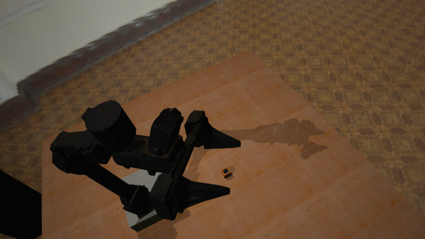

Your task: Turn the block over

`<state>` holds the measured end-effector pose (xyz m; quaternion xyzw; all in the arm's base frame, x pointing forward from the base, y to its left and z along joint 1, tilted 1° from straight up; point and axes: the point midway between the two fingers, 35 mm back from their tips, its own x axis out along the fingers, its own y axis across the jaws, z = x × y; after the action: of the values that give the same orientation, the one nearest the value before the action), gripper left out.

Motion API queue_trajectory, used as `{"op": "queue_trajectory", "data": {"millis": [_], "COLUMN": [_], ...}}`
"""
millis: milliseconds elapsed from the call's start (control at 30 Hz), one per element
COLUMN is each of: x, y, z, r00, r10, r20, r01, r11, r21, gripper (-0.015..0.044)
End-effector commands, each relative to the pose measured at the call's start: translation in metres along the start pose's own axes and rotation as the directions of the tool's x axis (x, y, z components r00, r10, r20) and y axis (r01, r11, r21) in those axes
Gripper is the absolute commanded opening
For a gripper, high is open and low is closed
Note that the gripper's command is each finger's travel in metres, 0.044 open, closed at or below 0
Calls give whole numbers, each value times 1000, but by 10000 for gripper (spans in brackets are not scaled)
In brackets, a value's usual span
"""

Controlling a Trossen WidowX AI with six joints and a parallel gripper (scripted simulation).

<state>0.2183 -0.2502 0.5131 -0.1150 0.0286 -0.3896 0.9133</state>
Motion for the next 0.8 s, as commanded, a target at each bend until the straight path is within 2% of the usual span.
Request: {"op": "queue_trajectory", "data": {"millis": [0, 167, 367, 567, 767], "x": [32, 52, 52, 25, -26], "y": [44, 99, 170, 238, 292], "z": [-54, -113, -186, -257, -324], "r00": [977, 900, 735, 507, 241], "r10": [125, 254, 376, 429, 384], "r20": [-172, -354, -564, -747, -892], "r01": [-115, -228, -347, -448, -541], "r11": [991, 967, 923, 872, 816], "r21": [66, 115, 164, 197, 205], "gripper": [440, 440, 440, 440, 440]}}
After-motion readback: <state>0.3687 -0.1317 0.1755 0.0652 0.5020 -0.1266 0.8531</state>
